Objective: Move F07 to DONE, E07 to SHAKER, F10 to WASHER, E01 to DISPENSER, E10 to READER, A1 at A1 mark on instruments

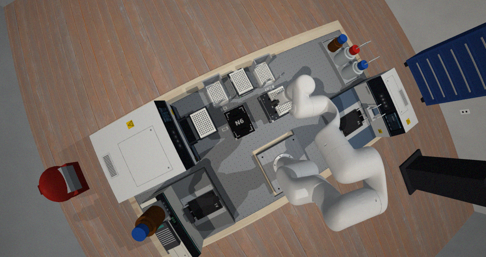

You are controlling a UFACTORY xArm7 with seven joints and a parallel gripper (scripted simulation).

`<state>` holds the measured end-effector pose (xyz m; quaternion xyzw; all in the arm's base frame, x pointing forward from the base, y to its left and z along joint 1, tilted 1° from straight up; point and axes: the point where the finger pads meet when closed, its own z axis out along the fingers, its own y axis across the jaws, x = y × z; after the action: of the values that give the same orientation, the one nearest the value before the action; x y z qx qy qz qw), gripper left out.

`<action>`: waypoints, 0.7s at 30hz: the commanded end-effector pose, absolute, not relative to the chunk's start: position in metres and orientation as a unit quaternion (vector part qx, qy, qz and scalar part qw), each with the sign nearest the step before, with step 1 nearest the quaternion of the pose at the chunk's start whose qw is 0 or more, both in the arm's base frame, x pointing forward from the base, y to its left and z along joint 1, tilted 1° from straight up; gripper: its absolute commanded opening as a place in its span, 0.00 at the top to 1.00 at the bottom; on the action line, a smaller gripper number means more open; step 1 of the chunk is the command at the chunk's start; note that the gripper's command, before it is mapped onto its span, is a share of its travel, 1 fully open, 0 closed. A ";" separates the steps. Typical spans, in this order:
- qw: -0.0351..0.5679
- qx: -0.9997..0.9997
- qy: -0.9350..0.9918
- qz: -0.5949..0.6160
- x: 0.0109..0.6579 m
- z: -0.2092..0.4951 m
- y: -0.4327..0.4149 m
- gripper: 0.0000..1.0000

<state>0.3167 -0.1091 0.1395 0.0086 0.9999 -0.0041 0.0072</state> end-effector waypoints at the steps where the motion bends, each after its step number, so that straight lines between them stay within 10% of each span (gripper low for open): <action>1: 0.010 0.009 1.000 -0.005 0.318 0.145 -0.110 1.00; 21: 0.010 0.009 1.000 -0.005 0.318 0.169 -0.109 1.00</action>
<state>0.3163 -0.1089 0.1648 0.0086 0.9999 -0.0041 0.0072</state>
